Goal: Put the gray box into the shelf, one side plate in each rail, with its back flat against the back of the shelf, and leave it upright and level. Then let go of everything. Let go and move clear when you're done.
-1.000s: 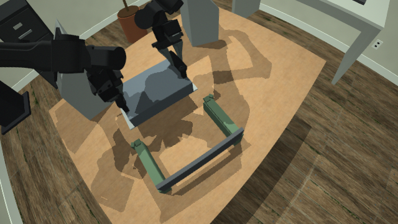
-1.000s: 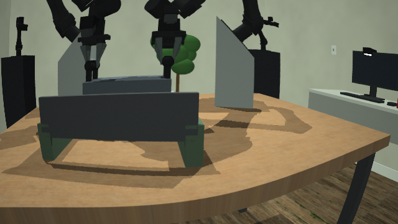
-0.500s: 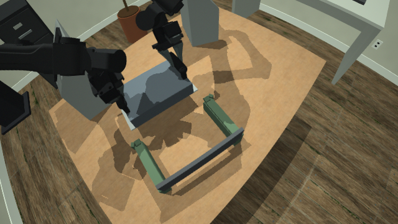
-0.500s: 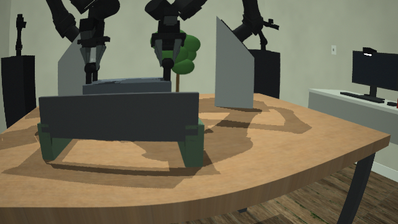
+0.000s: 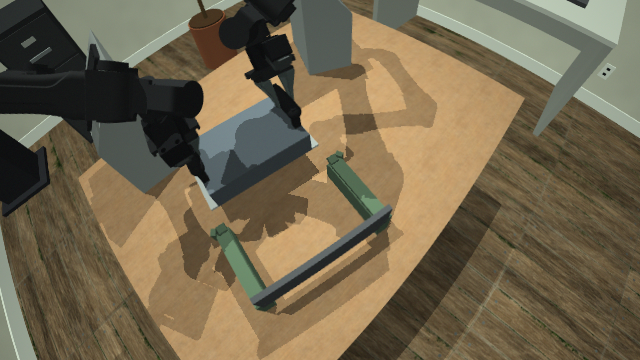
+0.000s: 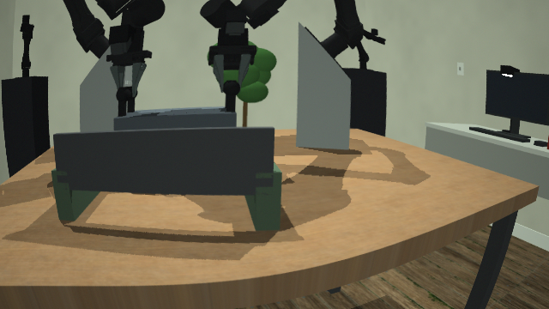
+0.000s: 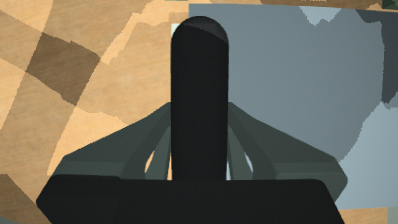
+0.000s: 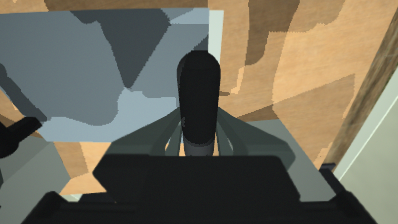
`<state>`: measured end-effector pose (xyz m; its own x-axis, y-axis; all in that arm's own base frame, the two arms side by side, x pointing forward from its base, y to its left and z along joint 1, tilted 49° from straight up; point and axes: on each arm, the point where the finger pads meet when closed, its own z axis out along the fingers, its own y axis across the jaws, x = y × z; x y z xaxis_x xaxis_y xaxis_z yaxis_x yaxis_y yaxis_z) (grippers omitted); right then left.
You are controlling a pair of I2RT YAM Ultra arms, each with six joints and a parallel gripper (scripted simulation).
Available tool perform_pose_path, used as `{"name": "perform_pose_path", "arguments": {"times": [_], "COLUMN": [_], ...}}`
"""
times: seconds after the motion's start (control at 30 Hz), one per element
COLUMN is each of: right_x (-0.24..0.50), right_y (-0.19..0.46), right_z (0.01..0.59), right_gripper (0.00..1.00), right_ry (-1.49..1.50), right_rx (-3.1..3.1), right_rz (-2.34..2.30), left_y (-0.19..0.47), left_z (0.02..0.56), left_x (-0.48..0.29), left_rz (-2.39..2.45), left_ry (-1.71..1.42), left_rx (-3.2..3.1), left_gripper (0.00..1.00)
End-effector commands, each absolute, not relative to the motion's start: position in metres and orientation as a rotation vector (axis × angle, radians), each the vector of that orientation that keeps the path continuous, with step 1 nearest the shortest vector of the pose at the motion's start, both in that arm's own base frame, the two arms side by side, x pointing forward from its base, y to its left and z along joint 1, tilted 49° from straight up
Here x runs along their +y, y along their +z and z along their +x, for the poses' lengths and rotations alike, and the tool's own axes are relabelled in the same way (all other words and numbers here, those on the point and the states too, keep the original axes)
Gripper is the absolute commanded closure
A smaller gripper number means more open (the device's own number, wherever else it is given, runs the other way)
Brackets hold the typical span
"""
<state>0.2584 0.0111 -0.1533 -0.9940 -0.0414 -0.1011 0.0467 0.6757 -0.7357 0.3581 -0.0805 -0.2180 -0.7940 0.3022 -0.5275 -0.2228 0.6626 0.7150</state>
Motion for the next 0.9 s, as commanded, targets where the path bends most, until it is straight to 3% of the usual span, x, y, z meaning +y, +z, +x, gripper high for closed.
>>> {"name": "perform_pose_path", "arguments": {"times": [0.0, 0.87], "right_x": [0.032, 0.036], "right_y": [-0.151, -0.144], "right_z": [0.284, 0.320], "right_gripper": [0.86, 0.86], "right_ry": [-1.145, -1.149], "right_rx": [2.728, 2.721], "right_rz": [-0.007, -0.015], "left_y": [-0.195, -0.178], "left_z": [0.384, 0.422], "left_x": [-0.106, -0.106], "left_rz": [0.070, 0.059], "left_ry": [1.044, 1.040], "left_rx": [2.169, 2.151], "left_gripper": [0.86, 0.86]}}
